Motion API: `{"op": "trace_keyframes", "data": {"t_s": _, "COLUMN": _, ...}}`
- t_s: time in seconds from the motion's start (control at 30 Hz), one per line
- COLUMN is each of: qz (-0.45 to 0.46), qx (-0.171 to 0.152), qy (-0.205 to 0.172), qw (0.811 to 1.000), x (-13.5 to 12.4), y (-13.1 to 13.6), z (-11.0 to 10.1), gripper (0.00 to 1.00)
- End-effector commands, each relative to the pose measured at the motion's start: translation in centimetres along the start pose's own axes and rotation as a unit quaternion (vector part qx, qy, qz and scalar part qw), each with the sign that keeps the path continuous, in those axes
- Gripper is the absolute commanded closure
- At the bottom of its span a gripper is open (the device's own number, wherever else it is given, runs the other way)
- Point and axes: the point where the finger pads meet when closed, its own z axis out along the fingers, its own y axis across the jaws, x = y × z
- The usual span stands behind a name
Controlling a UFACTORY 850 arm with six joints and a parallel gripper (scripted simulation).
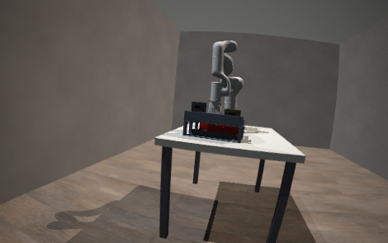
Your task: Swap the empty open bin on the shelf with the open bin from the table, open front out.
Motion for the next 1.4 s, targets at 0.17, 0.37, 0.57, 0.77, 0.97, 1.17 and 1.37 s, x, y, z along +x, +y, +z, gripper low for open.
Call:
{"op": "trace_keyframes", "data": {"t_s": 0.17, "qz": 0.0, "qx": 0.01, "qy": -0.004, "qw": 1.0, "x": -0.08, "y": -0.03, "z": 0.81, "gripper": 0.74}}
{"op": "trace_keyframes", "data": {"t_s": 0.37, "qz": 0.0, "qx": 0.01, "qy": -0.004, "qw": 1.0, "x": -0.08, "y": -0.04, "z": 1.12, "gripper": 0.74}}
{"op": "trace_keyframes", "data": {"t_s": 0.57, "qz": 0.0, "qx": 0.01, "qy": -0.004, "qw": 1.0, "x": -0.08, "y": -0.04, "z": 1.23, "gripper": 0.74}}
{"op": "trace_keyframes", "data": {"t_s": 0.77, "qz": 0.0, "qx": 0.01, "qy": -0.004, "qw": 1.0, "x": -0.08, "y": -0.04, "z": 1.28, "gripper": 0.74}}
{"op": "trace_keyframes", "data": {"t_s": 0.97, "qz": 0.0, "qx": 0.01, "qy": -0.004, "qw": 1.0, "x": -0.08, "y": -0.04, "z": 1.28, "gripper": 0.74}}
{"op": "trace_keyframes", "data": {"t_s": 1.17, "qz": 0.0, "qx": 0.01, "qy": -0.004, "qw": 1.0, "x": -0.08, "y": -0.04, "z": 1.28, "gripper": 0.74}}
{"op": "trace_keyframes", "data": {"t_s": 1.37, "qz": 0.0, "qx": 0.01, "qy": -0.004, "qw": 1.0, "x": -0.08, "y": -0.04, "z": 1.28, "gripper": 1.0}}
